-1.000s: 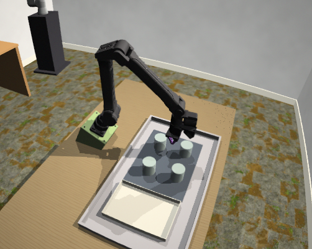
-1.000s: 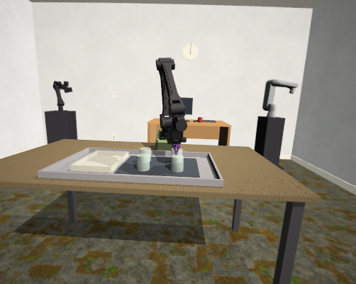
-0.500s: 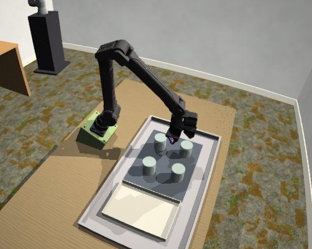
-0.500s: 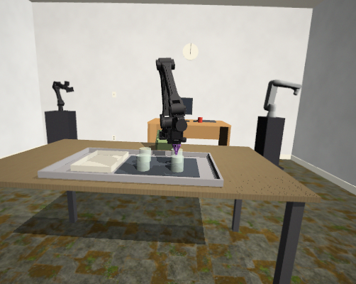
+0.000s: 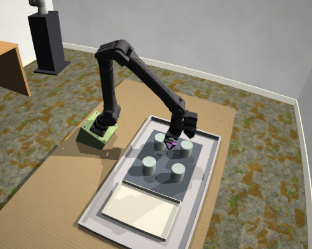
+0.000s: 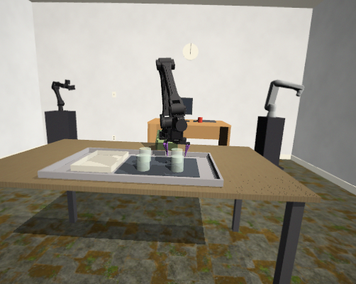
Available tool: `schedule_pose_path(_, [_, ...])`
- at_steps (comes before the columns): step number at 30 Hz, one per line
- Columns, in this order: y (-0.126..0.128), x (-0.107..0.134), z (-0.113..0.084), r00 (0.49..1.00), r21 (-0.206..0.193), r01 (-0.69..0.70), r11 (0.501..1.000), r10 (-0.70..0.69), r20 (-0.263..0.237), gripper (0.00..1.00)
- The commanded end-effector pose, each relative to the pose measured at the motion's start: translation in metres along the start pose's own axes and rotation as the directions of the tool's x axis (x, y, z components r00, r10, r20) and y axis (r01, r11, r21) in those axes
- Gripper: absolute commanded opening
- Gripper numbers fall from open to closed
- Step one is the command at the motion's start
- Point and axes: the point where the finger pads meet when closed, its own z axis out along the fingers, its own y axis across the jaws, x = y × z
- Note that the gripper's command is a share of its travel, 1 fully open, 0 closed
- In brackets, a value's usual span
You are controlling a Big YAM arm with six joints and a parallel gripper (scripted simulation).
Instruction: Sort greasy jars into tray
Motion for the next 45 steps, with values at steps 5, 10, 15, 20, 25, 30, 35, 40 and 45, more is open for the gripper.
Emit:
schedule_pose_path(5, [0.001,-0.018,-0.007,1.0,-0.003,-0.006,1.0,0.006,0.02,1.0])
schedule_pose_path(10, [0.001,-0.018,-0.023,1.0,-0.003,-0.006,1.0,0.006,0.02,1.0])
schedule_pose_path(15, [0.001,-0.017,-0.046,1.0,-0.003,-0.006,1.0,0.006,0.02,1.0])
schedule_pose_path(20, [0.001,-0.016,-0.084,1.0,-0.003,-0.006,1.0,0.006,0.02,1.0])
schedule_pose_path(25, [-0.007,-0.02,-0.084,1.0,-0.003,-0.006,1.0,0.006,0.02,1.0])
schedule_pose_path(30, [-0.035,-0.034,-0.084,1.0,-0.003,-0.006,1.0,0.006,0.02,1.0])
schedule_pose_path(35, [-0.064,-0.048,-0.084,1.0,-0.003,-0.006,1.0,0.006,0.02,1.0])
schedule_pose_path(40, [-0.1,-0.066,-0.084,1.0,-0.003,-0.006,1.0,0.006,0.02,1.0])
schedule_pose_path(45, [-0.136,-0.083,-0.085,1.0,-0.003,-0.006,1.0,0.006,0.02,1.0])
